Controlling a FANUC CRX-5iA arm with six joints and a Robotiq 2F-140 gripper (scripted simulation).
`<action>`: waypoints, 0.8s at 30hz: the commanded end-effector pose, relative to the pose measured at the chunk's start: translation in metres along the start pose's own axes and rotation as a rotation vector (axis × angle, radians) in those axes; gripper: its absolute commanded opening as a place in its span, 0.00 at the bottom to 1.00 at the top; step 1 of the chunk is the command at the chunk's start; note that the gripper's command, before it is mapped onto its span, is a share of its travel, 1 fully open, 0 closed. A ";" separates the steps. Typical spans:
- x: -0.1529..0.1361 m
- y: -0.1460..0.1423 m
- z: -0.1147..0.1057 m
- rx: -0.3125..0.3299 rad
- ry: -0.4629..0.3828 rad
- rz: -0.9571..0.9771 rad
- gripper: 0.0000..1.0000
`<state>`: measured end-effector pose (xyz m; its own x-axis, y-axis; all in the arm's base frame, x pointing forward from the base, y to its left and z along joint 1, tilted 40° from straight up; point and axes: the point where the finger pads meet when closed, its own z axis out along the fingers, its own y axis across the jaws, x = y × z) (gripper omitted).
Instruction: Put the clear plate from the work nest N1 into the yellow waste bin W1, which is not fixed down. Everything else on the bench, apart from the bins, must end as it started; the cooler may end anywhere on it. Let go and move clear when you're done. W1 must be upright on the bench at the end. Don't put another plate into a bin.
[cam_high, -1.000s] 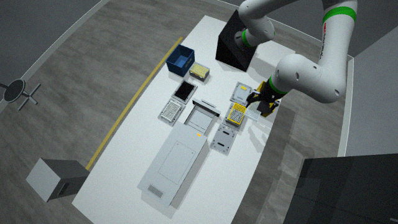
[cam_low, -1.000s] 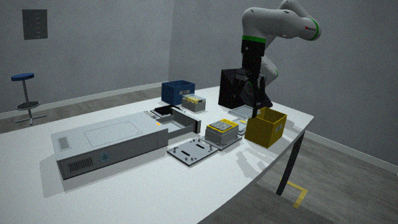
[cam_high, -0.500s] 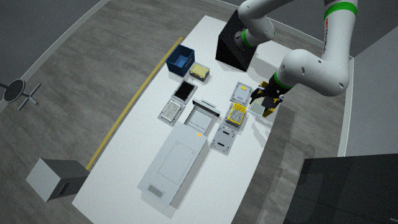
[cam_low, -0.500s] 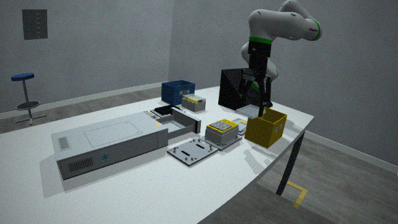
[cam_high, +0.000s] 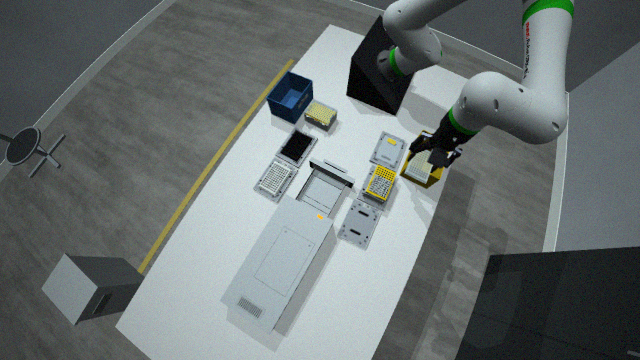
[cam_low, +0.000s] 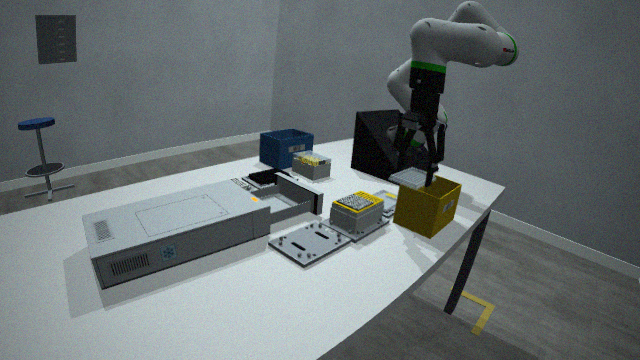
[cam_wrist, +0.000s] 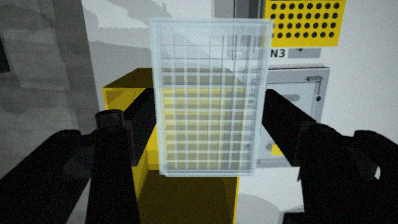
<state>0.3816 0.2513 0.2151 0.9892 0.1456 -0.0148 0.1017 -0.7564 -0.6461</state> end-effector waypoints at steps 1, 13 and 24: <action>-0.010 -0.004 -0.001 0.000 0.002 0.000 0.10; -0.035 -0.013 -0.001 0.000 0.002 0.000 0.10; -0.062 -0.023 -0.001 0.000 0.002 0.000 0.10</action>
<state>0.3259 0.2586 0.2288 0.9892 0.1458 -0.0149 0.1018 -0.7563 -0.6463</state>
